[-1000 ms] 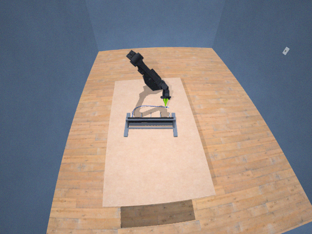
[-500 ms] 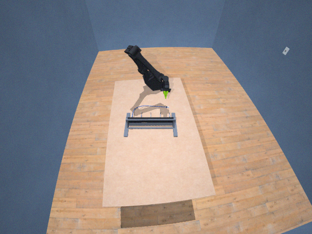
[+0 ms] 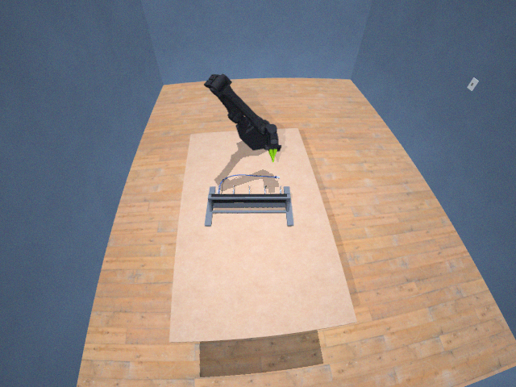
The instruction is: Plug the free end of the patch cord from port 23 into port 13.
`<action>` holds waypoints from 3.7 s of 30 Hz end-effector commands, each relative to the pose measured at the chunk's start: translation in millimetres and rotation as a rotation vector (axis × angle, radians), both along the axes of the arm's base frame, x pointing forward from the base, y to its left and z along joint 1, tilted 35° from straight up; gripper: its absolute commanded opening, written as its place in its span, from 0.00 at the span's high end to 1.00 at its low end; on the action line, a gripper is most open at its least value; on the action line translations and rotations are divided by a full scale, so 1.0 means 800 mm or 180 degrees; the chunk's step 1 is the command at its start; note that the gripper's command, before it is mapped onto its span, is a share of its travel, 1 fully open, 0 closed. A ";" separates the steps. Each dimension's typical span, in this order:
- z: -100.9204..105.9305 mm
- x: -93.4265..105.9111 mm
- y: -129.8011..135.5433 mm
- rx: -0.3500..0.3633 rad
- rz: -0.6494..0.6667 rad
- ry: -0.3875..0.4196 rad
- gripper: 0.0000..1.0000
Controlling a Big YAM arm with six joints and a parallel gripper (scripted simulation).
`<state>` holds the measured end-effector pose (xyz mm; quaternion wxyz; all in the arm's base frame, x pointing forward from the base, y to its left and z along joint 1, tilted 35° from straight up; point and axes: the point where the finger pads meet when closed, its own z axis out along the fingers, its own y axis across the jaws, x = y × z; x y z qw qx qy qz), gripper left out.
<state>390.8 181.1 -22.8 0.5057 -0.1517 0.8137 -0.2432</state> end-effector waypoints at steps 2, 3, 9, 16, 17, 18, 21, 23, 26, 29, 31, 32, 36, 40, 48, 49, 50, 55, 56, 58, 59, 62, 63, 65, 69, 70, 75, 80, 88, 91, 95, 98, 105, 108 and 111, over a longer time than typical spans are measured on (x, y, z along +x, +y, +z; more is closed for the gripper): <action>0.031 0.010 -0.025 0.0061 -0.0059 -0.0119 1.00; 0.035 0.010 -0.031 0.0060 -0.0061 -0.0121 1.00; 0.056 0.010 -0.065 0.0051 -0.0067 -0.0128 1.00; 0.068 0.009 -0.086 0.0029 -0.0069 -0.0109 1.00; 0.069 0.008 -0.090 0.0023 -0.0069 -0.0101 1.00; 0.070 0.008 -0.092 0.0018 -0.0069 -0.0094 1.00; 0.072 0.007 -0.098 0.0006 -0.0070 -0.0077 1.00; 0.072 0.007 -0.100 0.0000 -0.0070 -0.0069 1.00; 0.071 0.006 -0.101 -0.0008 -0.0072 -0.0059 1.00; 0.069 0.006 -0.101 -0.0016 -0.0073 -0.0047 1.00; 0.068 0.007 -0.101 -0.0018 -0.0073 -0.0042 1.00; 0.067 0.010 -0.101 -0.0015 -0.0073 -0.0048 1.00; 0.065 0.031 -0.101 0.0014 -0.0071 -0.0098 1.00; 0.055 0.063 -0.108 0.0022 -0.0070 -0.0123 1.00; 0.031 0.124 -0.127 0.0017 -0.0069 -0.0138 1.00; 0.027 0.134 -0.130 0.0016 -0.0069 -0.0139 1.00; 0.023 0.143 -0.133 0.0015 -0.0069 -0.0140 1.00; 0.011 0.171 -0.142 0.0010 -0.0068 -0.0138 1.00; 0.010 0.173 -0.143 0.0008 -0.0068 -0.0135 1.00; 0.008 0.176 -0.144 0.0006 -0.0069 -0.0130 1.00; 0.007 0.175 -0.144 0.0004 -0.0069 -0.0124 1.00; 0.004 0.170 -0.144 -0.0007 -0.0060 -0.0092 1.00; 0.004 0.170 -0.144 -0.0007 -0.0060 -0.0092 1.00; 0.003 0.168 -0.143 -0.0006 -0.0058 -0.0085 1.00; 0.003 0.164 -0.145 -0.0003 -0.0063 -0.0076 1.00; 0.003 0.164 -0.146 -0.0002 -0.0066 -0.0078 1.00; 0.009 0.163 -0.149 0.0004 -0.0077 -0.0104 1.00; 0.015 0.164 -0.150 0.0008 -0.0082 -0.0131 1.00; 0.021 0.165 -0.151 0.0017 -0.0088 -0.0157 1.00; 0.023 0.166 -0.152 0.0020 -0.0090 -0.0167 1.00; 0.025 0.166 -0.152 0.0024 -0.0093 -0.0179 1.00; 0.026 0.167 -0.152 0.0025 -0.0094 -0.0182 1.00; 0.027 0.167 -0.153 0.0026 -0.0095 -0.0186 1.00; 0.027 0.167 -0.153 0.0025 -0.0096 -0.0183 1.00; 0.027 0.167 -0.153 0.0024 -0.0097 -0.0181 1.00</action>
